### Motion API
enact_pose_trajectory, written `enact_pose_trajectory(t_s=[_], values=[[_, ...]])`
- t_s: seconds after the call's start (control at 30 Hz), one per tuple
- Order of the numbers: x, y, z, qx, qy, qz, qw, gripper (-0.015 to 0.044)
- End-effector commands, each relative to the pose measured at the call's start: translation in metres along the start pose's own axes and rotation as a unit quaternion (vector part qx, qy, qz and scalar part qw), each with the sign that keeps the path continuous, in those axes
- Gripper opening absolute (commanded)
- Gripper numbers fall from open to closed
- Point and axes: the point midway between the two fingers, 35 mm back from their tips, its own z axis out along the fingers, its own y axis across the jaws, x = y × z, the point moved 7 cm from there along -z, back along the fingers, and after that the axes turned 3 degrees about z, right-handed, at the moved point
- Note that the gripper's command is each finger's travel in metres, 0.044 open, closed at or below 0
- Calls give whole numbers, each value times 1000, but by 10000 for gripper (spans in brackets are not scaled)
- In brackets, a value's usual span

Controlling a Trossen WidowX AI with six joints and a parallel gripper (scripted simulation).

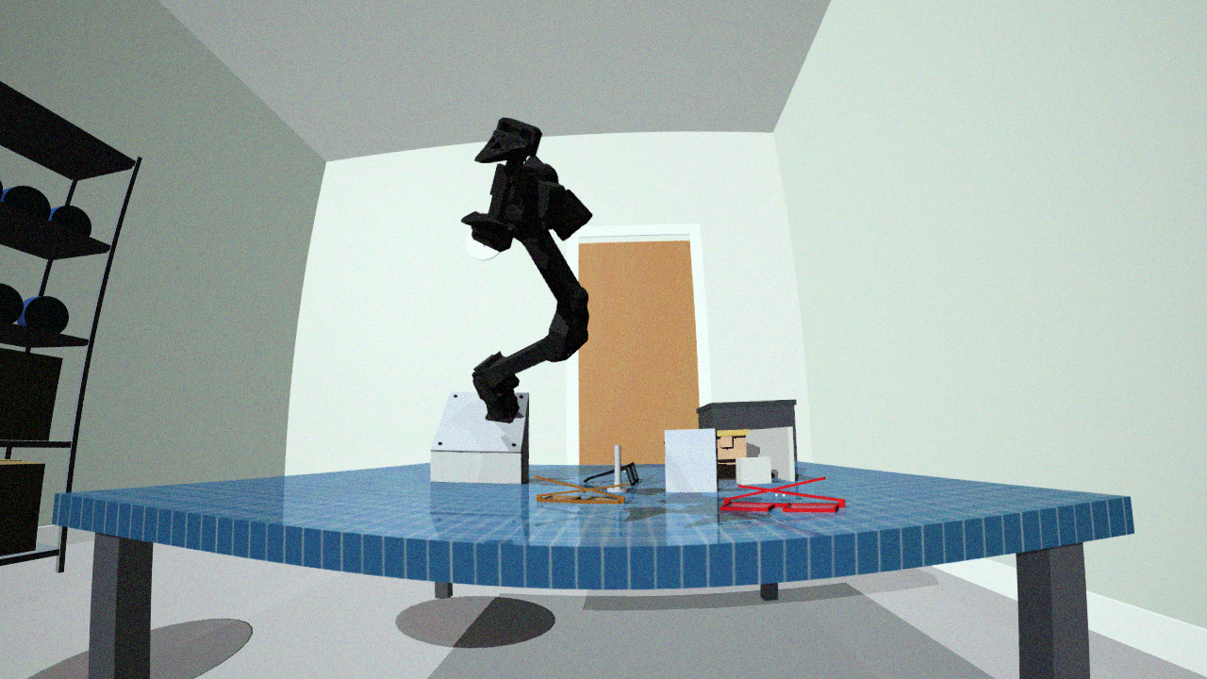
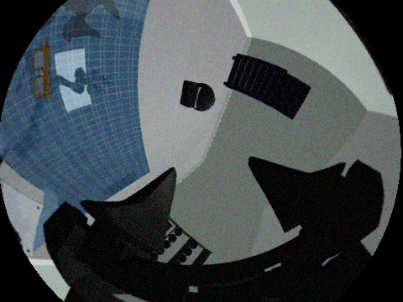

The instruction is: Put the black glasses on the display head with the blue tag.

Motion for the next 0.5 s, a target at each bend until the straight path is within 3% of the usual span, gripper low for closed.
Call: enact_pose_trajectory(t_s=[0.0, 0.23, 0.47], values=[[0, 0, 0, 0, 0, 0, 1000, 426], [0, 0, 0, 0, 0, 0, 1000, 440], [50, -10, 12, 62, 74, 94, 991, 256]])
